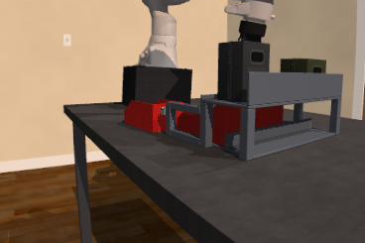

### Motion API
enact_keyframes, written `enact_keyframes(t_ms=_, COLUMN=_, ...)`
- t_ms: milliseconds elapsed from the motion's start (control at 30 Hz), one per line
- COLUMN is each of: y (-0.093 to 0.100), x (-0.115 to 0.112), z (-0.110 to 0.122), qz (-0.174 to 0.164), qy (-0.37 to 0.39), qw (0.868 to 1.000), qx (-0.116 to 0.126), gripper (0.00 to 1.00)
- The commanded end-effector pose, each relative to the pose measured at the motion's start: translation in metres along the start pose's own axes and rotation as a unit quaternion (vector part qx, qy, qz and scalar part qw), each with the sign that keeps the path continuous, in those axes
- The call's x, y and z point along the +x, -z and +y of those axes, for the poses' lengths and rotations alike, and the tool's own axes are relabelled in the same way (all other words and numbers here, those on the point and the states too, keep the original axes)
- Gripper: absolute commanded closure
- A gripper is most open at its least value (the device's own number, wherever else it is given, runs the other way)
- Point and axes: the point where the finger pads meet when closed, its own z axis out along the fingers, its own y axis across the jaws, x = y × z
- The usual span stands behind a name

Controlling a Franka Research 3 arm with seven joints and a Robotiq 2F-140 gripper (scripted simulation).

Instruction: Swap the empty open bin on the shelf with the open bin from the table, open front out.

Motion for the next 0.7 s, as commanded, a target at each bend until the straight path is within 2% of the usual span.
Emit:
enact_keyframes(t_ms=0, y=-0.0014, x=-0.0032, z=0.0009, qz=-0.003, qy=0.002, qw=1.000, qx=-0.001, gripper=1.00)
enact_keyframes(t_ms=667, y=-0.0066, x=-0.0050, z=0.0012, qz=-0.003, qy=0.002, qw=1.000, qx=0.000, gripper=1.00)
